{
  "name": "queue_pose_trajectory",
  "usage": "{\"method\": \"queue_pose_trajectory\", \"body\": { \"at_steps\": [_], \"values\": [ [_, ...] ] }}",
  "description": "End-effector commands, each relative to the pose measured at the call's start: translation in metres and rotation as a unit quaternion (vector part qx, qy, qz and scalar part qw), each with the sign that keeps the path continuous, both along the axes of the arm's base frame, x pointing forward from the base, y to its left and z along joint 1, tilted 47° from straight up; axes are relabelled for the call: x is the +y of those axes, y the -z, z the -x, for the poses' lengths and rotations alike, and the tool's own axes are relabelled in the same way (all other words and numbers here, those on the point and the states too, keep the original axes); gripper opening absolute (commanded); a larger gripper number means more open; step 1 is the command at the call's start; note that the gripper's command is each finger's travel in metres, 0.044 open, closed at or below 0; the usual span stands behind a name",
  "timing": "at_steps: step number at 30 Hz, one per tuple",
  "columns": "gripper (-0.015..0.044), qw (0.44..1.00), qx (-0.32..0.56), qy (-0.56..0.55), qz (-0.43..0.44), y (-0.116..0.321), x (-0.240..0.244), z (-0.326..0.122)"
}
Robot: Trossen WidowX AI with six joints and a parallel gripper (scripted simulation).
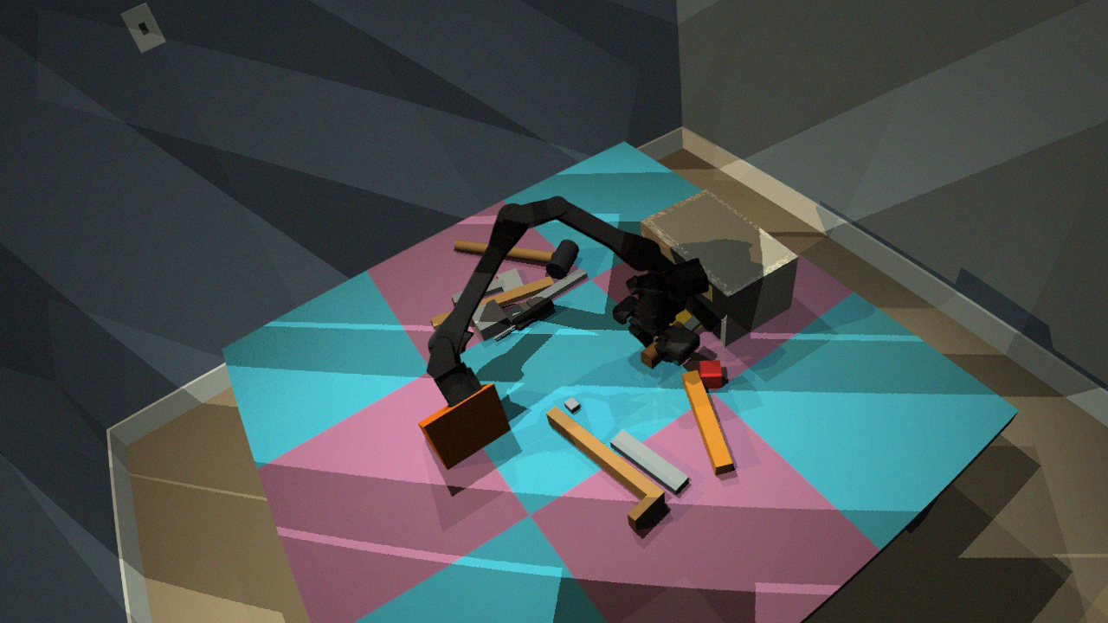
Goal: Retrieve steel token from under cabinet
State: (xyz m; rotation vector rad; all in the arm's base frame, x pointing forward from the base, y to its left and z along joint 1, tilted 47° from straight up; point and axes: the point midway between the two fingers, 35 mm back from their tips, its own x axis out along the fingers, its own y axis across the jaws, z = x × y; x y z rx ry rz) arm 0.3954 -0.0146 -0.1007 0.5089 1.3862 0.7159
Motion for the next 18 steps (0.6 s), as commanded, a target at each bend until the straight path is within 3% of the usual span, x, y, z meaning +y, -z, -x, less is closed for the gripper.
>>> {"method": "queue_pose_trajectory", "body": {
  "at_steps": [1, 18],
  "values": [
    [0.0, 1.0, -0.004, -0.003, -0.004, -0.0053, 0.0066, -0.0005],
    [0.0, 1.0, -0.004, -0.003, -0.004, -0.0044, 0.0063, 0.0069]
  ]
}}
